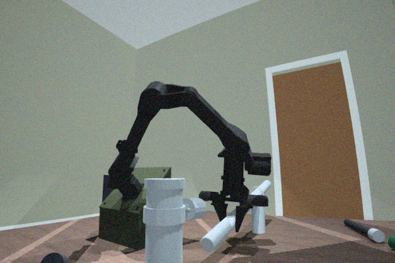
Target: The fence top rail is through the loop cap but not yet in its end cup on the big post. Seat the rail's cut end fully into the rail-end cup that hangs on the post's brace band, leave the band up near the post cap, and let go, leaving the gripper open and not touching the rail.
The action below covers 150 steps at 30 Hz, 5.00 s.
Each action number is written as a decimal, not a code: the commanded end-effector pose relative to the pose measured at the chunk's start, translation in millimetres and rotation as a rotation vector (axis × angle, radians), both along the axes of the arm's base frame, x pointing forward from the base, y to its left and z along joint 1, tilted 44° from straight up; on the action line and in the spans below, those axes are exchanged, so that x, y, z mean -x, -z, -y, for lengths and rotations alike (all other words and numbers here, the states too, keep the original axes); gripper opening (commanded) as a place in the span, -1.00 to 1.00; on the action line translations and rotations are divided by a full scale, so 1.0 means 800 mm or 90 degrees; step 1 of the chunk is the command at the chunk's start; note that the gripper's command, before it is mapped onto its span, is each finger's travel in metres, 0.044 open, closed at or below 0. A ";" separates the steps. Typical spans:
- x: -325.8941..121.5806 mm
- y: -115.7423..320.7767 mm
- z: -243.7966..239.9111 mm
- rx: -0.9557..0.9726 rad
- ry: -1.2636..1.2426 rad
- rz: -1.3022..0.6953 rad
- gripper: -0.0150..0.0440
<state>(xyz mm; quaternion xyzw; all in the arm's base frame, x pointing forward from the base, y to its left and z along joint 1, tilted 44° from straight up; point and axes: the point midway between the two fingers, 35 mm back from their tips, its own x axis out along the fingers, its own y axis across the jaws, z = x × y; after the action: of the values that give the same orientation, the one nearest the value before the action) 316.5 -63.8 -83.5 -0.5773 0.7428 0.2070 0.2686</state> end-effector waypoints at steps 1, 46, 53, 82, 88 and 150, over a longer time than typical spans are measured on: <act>-0.003 -0.016 -0.007 0.032 -0.003 -0.006 -0.49; -0.011 -0.078 -0.025 0.124 -0.011 -0.023 -0.49; -0.009 -0.083 -0.019 0.124 -0.011 -0.024 -0.49; -0.003 -0.089 -0.007 0.123 -0.004 -0.030 -0.49; -0.003 -0.090 -0.009 0.125 -0.004 -0.030 -0.49; -0.001 -0.103 0.000 0.131 0.004 -0.037 -0.49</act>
<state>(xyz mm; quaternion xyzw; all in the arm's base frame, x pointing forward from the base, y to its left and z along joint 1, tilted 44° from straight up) 316.5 -62.4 -6.3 -0.5902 0.7712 0.1474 0.1877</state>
